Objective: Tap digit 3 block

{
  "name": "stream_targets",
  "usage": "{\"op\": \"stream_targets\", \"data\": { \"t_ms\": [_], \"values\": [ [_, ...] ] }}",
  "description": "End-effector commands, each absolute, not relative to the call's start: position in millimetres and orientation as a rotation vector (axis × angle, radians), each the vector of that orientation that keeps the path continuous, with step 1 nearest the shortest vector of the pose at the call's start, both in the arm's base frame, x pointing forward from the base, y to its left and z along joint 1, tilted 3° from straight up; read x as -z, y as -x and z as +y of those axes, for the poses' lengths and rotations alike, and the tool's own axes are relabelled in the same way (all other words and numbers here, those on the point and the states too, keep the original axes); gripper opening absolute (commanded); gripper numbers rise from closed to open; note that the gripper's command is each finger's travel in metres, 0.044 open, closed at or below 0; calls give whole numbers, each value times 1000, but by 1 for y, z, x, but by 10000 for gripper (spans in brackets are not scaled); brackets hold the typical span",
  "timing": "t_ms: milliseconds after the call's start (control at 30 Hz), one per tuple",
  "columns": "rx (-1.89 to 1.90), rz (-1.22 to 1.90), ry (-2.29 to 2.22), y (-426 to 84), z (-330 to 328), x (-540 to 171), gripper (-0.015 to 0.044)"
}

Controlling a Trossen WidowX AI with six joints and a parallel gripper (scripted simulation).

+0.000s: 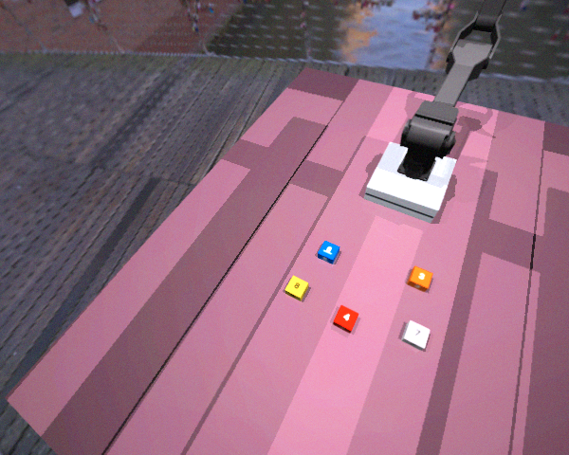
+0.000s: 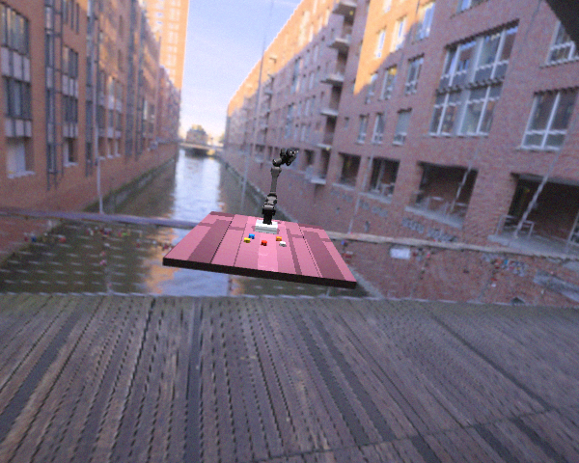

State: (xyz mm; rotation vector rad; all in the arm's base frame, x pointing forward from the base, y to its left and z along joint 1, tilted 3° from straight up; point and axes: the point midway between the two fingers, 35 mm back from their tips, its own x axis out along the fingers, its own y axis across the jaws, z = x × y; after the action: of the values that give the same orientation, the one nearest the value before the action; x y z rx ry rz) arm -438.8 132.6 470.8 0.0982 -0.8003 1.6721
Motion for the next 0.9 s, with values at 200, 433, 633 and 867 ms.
{"op": "stream_targets", "data": {
  "t_ms": [200, 433, 633, 867],
  "values": [
    [-1545, -772, -293, 364, 132, -538, 400],
    [-1364, -732, -451, 272, 126, -591, 400],
    [-1164, -672, -546, 176, 116, -624, 400],
    [-924, -573, -606, 66, 98, -635, 400]
  ]
}}
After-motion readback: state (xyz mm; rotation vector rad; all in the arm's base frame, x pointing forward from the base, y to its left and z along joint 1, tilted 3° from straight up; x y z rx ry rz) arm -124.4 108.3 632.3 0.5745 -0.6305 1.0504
